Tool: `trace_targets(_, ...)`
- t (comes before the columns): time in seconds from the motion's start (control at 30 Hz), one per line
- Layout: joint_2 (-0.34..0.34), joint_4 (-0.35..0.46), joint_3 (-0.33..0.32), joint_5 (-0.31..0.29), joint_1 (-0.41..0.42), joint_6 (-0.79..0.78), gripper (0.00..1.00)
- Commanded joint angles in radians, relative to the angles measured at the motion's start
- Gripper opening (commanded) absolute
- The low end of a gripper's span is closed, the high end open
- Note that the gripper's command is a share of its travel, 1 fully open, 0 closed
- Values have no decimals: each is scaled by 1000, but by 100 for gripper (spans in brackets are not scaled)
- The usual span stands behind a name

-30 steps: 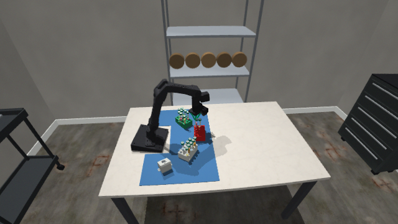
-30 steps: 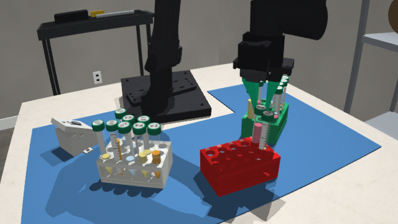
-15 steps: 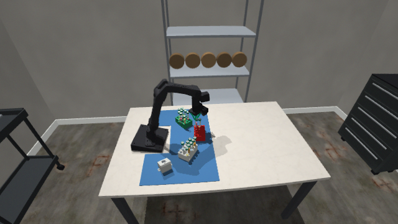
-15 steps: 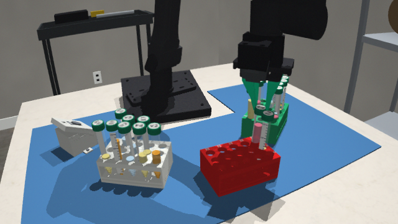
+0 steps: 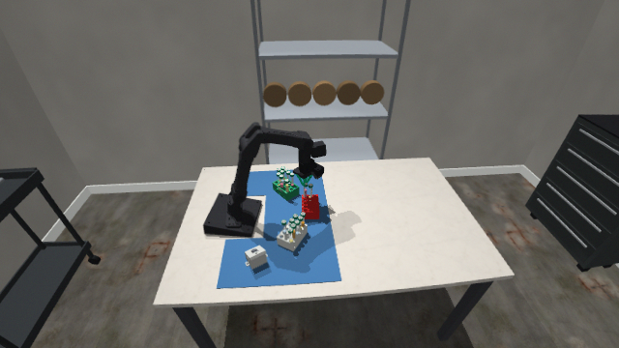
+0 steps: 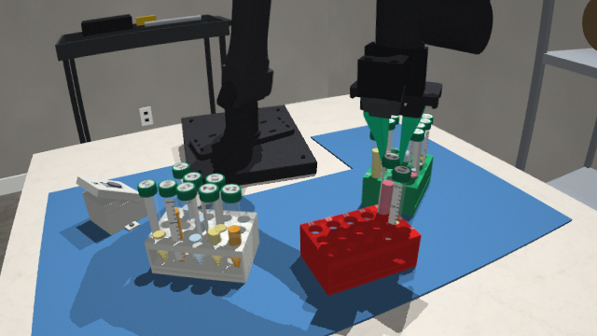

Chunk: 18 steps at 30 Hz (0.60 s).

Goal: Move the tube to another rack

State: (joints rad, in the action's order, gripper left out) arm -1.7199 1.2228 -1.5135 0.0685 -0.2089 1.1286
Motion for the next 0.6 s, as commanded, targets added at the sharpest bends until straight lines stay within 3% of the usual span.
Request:
trace_targets(0.0, 13, 18, -22, 2, -1, 1, 0)
trace_targets(0.57, 19, 76, -74, 3, -4, 3, 0)
